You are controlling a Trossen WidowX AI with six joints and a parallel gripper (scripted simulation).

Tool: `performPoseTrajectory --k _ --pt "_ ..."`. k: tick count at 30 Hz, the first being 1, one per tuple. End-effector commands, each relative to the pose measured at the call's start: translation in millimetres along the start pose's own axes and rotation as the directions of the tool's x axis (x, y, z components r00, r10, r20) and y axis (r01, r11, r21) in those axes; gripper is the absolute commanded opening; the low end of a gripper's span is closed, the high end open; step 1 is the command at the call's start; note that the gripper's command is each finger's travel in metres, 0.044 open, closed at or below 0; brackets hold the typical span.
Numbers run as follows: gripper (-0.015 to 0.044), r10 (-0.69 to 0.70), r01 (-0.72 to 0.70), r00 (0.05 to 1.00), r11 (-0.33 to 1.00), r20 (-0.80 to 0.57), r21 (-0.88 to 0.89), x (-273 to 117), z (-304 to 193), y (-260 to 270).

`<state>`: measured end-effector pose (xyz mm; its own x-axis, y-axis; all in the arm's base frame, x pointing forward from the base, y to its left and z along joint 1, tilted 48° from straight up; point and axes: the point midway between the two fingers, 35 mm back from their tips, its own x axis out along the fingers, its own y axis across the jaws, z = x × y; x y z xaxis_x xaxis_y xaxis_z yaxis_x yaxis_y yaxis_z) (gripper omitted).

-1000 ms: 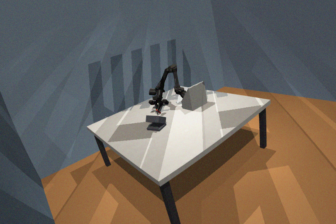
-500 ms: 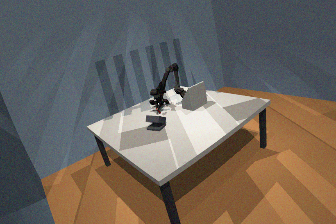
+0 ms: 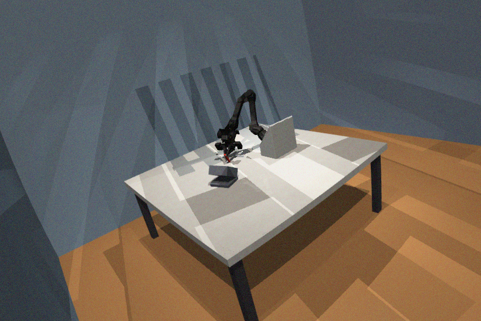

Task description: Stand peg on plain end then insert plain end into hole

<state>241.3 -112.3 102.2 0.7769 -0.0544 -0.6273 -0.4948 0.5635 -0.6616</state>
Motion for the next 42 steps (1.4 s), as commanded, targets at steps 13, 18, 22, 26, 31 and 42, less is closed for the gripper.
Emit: performPoseTrajectory --k 13,18,22,26,31,42 --pt "0.005 0.004 -0.004 0.991 1.0 0.134 -0.005 -8.8 -5.4 1.8" --pt "0.005 0.005 -0.004 0.984 1.0 0.177 -0.006 -11.5 -7.4 1.9" --pt "0.005 0.006 -0.004 0.978 1.0 0.21 -0.006 -13.5 -9.1 2.1" --pt "0.005 0.006 -0.005 0.97 1.0 0.244 -0.007 -15.5 -10.9 2.2" --pt "0.005 0.007 -0.005 0.958 1.0 0.286 -0.007 -17.9 -13.2 2.4" --pt "0.005 0.007 -0.005 0.945 1.0 0.326 -0.007 -22.0 -16.2 2.5"
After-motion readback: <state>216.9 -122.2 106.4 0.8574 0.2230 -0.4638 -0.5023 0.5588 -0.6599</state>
